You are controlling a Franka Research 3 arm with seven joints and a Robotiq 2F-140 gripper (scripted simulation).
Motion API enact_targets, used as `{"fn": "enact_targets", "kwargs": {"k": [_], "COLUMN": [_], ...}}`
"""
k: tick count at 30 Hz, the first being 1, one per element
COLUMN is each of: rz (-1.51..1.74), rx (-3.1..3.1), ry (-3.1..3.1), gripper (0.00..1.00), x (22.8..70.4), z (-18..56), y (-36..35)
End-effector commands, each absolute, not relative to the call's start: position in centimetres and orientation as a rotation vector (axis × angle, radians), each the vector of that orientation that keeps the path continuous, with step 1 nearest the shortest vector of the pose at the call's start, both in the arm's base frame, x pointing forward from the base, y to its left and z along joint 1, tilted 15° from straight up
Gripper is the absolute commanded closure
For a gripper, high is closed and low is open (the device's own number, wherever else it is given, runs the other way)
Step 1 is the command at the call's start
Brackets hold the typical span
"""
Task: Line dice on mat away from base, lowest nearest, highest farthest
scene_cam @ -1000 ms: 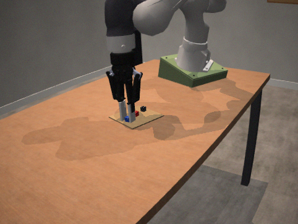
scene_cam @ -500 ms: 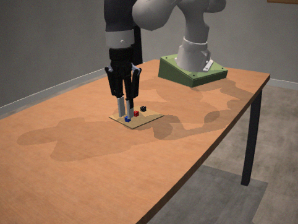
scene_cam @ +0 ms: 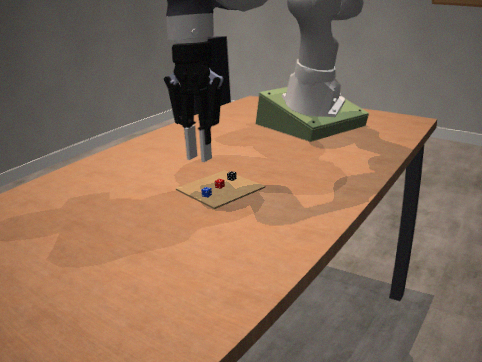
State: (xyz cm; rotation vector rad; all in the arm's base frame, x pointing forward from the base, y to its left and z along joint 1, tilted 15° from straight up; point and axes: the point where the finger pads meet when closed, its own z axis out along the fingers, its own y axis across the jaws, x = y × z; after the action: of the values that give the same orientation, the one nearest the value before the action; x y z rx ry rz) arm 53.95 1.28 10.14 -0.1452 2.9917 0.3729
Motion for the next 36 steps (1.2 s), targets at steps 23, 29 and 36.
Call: {"fn": "enact_targets", "kwargs": {"k": [23, 29, 36], "rz": [0.378, 0.378, 0.378], "rx": [-0.111, -0.111, -0.111], "ry": [3.016, 3.016, 3.016], "gripper": [0.0, 0.0, 0.0], "x": [53.2, 53.2, 53.1], "z": [11.0, 11.1, 11.6], "y": [1.3, 1.3, 1.2]}}
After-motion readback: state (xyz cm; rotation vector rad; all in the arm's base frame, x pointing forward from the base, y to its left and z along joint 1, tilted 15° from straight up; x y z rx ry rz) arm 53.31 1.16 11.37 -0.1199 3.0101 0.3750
